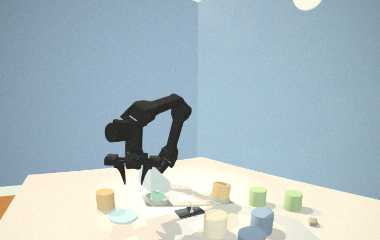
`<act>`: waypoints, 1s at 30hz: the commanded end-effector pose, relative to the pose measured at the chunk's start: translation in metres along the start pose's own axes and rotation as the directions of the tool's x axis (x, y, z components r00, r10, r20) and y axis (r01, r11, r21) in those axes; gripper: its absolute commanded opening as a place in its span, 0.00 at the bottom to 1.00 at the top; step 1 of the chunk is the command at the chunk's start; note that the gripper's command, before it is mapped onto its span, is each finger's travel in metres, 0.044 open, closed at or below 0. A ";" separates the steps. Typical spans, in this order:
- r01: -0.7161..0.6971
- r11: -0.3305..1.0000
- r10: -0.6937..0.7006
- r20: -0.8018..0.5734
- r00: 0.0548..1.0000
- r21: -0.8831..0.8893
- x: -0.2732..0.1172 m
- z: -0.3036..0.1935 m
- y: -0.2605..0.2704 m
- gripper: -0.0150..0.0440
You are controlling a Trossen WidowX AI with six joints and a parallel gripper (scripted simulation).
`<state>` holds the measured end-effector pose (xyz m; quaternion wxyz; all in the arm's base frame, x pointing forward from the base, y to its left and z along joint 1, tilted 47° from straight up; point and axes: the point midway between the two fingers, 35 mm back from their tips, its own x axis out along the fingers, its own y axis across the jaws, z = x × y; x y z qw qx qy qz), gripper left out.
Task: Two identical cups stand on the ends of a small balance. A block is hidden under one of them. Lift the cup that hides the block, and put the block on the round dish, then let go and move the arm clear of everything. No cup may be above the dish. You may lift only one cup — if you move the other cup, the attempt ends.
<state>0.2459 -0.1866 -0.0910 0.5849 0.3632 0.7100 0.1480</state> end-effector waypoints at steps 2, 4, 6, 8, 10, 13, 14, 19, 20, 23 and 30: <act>-0.005 0.989 0.004 0.010 1.000 0.146 -0.005 0.007 0.011 0.69; -0.008 0.977 0.006 0.010 1.000 0.214 -0.006 0.008 0.016 0.69; -0.012 0.960 0.009 0.011 1.000 0.281 -0.007 0.010 0.021 0.69; -0.015 0.938 0.012 0.012 1.000 0.346 -0.007 0.012 0.026 0.69; -0.019 0.912 0.015 0.012 1.000 0.410 -0.008 0.014 0.031 0.69; -0.024 0.865 0.020 0.013 1.000 0.502 -0.010 0.016 0.039 0.69; -0.025 0.847 0.021 0.013 1.000 0.531 -0.010 0.017 0.041 0.69; -0.031 0.743 0.029 0.014 0.999 0.669 -0.012 0.021 0.054 0.69; -0.032 0.719 0.031 0.014 0.999 0.694 -0.012 0.021 0.057 0.69; -0.034 0.644 0.036 0.014 0.999 0.764 -0.013 0.023 0.064 0.69; -0.034 0.489 0.046 0.014 0.999 0.872 -0.015 0.027 0.079 0.69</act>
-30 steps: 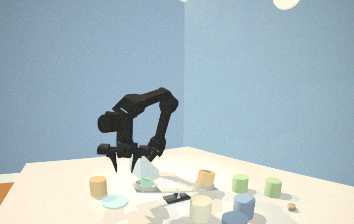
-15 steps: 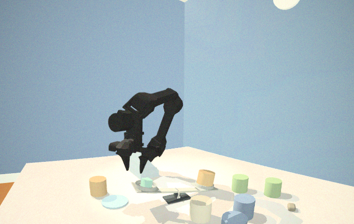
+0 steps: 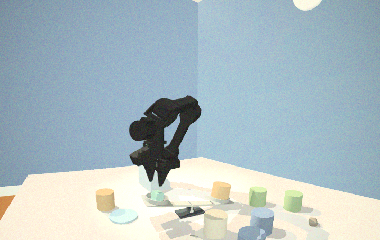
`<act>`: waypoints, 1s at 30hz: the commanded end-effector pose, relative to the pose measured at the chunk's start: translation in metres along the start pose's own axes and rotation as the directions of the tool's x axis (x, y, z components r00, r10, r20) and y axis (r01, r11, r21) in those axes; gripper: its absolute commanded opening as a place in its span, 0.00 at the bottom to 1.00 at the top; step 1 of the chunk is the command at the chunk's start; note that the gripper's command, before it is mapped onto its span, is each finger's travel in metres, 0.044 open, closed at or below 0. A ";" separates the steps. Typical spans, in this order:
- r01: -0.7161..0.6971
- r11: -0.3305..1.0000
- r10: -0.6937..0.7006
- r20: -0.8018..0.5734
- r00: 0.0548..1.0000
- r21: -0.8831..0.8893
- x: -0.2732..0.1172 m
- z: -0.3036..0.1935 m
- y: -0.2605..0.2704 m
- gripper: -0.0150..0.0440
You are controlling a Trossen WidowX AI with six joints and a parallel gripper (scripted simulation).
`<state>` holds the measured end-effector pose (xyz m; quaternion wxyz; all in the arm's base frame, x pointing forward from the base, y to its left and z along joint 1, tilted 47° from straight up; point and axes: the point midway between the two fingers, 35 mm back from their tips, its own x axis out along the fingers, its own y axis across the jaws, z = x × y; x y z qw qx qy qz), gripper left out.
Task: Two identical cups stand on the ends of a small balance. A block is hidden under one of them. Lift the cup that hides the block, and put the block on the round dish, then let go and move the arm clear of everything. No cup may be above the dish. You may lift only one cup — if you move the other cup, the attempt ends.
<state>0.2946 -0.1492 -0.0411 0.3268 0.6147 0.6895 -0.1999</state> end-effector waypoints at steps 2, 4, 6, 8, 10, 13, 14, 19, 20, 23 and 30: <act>-0.007 0.999 0.007 0.002 1.000 0.047 -0.002 -0.003 0.005 0.69; -0.007 0.999 0.007 0.002 1.000 0.047 -0.001 -0.003 0.005 0.69; -0.007 0.999 0.007 0.002 1.000 0.046 0.008 -0.003 0.005 0.69; -0.008 0.999 0.007 0.002 1.000 0.046 0.013 -0.003 0.005 0.69; -0.008 0.999 0.007 0.002 1.000 0.046 0.013 -0.003 0.005 0.69; -0.008 0.999 0.008 0.002 1.000 0.046 0.017 -0.003 0.005 0.69; -0.008 0.999 0.008 0.002 1.000 0.046 0.018 -0.003 0.005 0.69; -0.008 0.999 0.008 0.001 1.000 0.046 0.027 -0.002 0.006 0.69; -0.008 0.999 0.008 0.001 1.000 0.046 0.028 -0.002 0.006 0.69; -0.008 0.999 0.008 0.001 1.000 0.047 0.033 -0.003 0.006 0.69; -0.008 0.999 0.008 0.001 1.000 0.046 0.044 -0.003 0.006 0.69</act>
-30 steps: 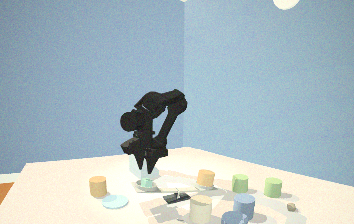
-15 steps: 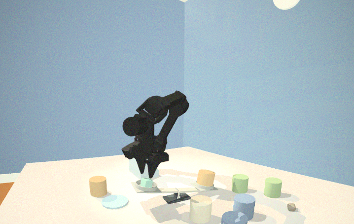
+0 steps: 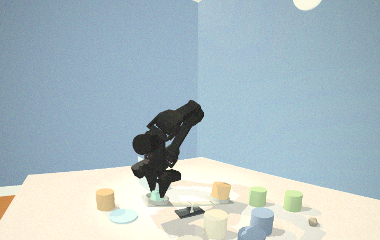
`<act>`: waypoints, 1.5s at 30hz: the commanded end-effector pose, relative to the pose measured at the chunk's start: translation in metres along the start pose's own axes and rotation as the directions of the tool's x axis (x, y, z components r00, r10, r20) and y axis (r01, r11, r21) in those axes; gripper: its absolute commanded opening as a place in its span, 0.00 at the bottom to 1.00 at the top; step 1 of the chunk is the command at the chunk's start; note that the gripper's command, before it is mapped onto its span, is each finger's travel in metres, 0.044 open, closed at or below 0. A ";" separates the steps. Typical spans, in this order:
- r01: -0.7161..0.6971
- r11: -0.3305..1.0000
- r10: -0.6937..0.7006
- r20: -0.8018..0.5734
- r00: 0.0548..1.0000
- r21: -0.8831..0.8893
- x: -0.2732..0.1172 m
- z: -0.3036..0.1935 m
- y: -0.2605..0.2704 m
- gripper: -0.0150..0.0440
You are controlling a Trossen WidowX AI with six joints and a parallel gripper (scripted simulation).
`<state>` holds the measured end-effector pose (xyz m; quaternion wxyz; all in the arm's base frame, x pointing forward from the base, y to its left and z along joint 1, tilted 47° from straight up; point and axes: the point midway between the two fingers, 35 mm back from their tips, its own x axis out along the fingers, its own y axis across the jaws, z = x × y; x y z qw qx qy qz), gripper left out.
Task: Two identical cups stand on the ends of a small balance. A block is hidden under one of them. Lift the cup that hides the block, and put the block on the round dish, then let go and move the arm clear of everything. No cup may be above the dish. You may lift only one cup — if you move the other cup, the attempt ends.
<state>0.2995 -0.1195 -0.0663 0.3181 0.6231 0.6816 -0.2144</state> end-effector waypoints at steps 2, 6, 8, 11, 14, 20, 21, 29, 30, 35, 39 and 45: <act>0.001 1.000 0.000 -0.007 1.000 0.007 0.009 -0.002 -0.001 0.69; 0.000 1.000 0.000 -0.007 1.000 0.007 0.011 -0.002 -0.001 0.65; 0.000 1.000 0.000 -0.007 1.000 0.007 0.011 -0.002 -0.001 0.56; 0.000 1.000 0.000 -0.007 1.000 0.007 0.011 -0.002 -0.001 0.49; 0.000 1.000 0.000 -0.007 1.000 0.007 0.011 -0.002 -0.001 0.46; 0.001 1.000 0.000 -0.007 1.000 0.007 0.005 -0.001 0.000 0.26; 0.001 1.000 -0.001 -0.006 1.000 0.007 0.000 0.000 0.000 0.25; 0.001 1.000 -0.001 -0.004 1.000 0.008 -0.038 0.002 0.002 0.25; 0.001 1.000 -0.001 -0.004 1.000 0.008 -0.043 0.002 0.002 0.25; 0.002 1.000 -0.002 -0.004 1.000 0.008 -0.067 0.001 0.000 0.25; 0.002 1.000 -0.002 -0.005 1.000 0.008 -0.083 0.000 -0.002 0.25; 0.002 1.000 -0.002 -0.003 1.000 0.008 -0.068 0.020 -0.014 0.25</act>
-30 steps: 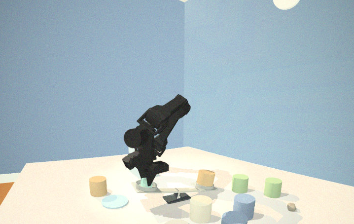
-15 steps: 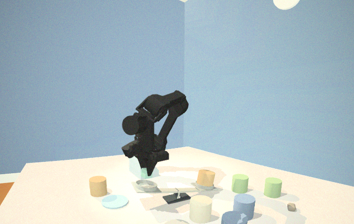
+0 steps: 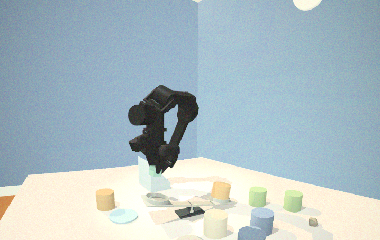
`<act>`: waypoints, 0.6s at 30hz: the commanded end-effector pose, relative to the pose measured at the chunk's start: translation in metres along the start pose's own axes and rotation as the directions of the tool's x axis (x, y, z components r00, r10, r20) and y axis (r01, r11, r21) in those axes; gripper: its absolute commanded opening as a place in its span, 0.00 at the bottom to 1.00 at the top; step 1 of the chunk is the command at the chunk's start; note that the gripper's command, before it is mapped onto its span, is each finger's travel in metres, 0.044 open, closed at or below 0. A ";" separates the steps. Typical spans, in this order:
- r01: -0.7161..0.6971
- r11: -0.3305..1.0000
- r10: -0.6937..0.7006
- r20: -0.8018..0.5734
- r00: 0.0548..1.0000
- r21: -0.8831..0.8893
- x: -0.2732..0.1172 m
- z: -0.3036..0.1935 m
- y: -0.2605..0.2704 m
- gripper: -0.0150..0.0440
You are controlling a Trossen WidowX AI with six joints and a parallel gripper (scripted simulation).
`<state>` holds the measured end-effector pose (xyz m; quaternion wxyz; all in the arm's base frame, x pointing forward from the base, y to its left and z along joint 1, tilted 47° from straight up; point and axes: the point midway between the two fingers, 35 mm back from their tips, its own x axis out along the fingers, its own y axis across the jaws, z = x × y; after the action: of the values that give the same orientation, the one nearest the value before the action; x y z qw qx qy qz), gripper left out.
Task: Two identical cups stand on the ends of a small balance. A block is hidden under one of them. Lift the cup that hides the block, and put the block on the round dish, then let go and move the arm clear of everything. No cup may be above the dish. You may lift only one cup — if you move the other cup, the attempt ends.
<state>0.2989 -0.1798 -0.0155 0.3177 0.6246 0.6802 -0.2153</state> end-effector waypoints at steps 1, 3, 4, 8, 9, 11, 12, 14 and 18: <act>0.005 1.000 -0.005 -0.003 1.000 0.005 0.017 0.023 -0.016 0.25; 0.005 1.000 -0.005 -0.001 1.000 0.005 0.031 0.038 -0.028 0.25; 0.005 1.000 -0.005 -0.001 1.000 0.005 0.038 0.045 -0.034 0.25; 0.005 1.000 -0.005 0.000 1.000 0.005 0.068 0.070 -0.058 0.25; 0.006 1.000 -0.006 0.001 1.000 0.005 0.075 0.075 -0.065 0.25; 0.006 1.000 -0.006 0.000 1.000 0.005 0.089 0.084 -0.077 0.25; 0.006 1.000 -0.006 0.000 1.000 0.005 0.093 0.086 -0.080 0.25; 0.006 1.000 -0.006 0.000 1.000 0.005 0.094 0.087 -0.081 0.25; 0.006 1.000 -0.006 0.000 1.000 0.004 0.103 0.087 -0.081 0.25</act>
<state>0.2312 -0.1794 -0.1547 0.3106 0.6252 0.6818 -0.2188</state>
